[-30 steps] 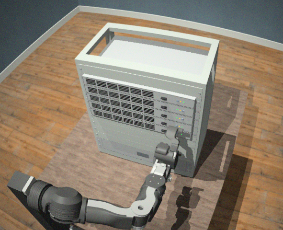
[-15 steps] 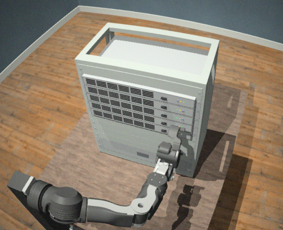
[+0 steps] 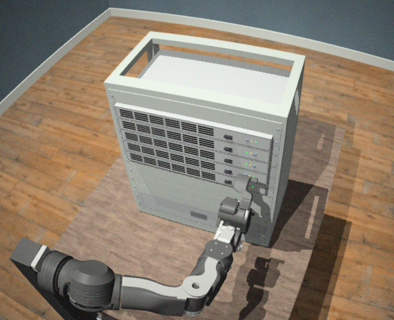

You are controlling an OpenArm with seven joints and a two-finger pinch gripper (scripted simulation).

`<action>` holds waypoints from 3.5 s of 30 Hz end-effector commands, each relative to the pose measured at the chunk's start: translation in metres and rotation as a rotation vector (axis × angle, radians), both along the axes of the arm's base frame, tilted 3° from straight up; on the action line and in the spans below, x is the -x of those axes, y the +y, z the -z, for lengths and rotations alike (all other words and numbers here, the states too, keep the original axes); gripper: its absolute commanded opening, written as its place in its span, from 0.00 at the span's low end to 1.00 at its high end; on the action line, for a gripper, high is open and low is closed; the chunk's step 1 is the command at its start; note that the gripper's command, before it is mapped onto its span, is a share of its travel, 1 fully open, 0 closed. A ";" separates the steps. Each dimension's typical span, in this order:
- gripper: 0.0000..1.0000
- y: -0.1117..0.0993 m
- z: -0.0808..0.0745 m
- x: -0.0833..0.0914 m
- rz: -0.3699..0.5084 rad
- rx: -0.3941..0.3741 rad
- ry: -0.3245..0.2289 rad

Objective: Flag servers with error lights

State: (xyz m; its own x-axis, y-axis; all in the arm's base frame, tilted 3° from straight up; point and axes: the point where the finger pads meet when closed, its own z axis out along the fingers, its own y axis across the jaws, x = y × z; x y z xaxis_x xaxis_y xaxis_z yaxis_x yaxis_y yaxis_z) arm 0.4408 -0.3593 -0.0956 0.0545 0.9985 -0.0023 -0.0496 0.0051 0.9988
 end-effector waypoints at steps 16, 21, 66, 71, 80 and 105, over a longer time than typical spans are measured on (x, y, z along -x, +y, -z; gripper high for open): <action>1.00 0.001 -0.001 -0.001 -0.005 -0.001 0.000; 1.00 0.001 -0.001 -0.001 -0.005 -0.001 0.000; 1.00 0.002 -0.044 0.001 -0.002 -0.001 0.004; 1.00 0.002 -0.043 0.001 -0.003 -0.001 0.003; 1.00 0.002 -0.043 0.001 -0.003 -0.001 0.003; 1.00 0.002 -0.043 0.001 -0.003 -0.001 0.003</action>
State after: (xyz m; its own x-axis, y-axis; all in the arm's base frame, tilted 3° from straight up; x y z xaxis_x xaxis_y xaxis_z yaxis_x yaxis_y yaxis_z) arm 0.4394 -0.3573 -0.0534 0.0515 0.9987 -0.0038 -0.0458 0.0062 0.9989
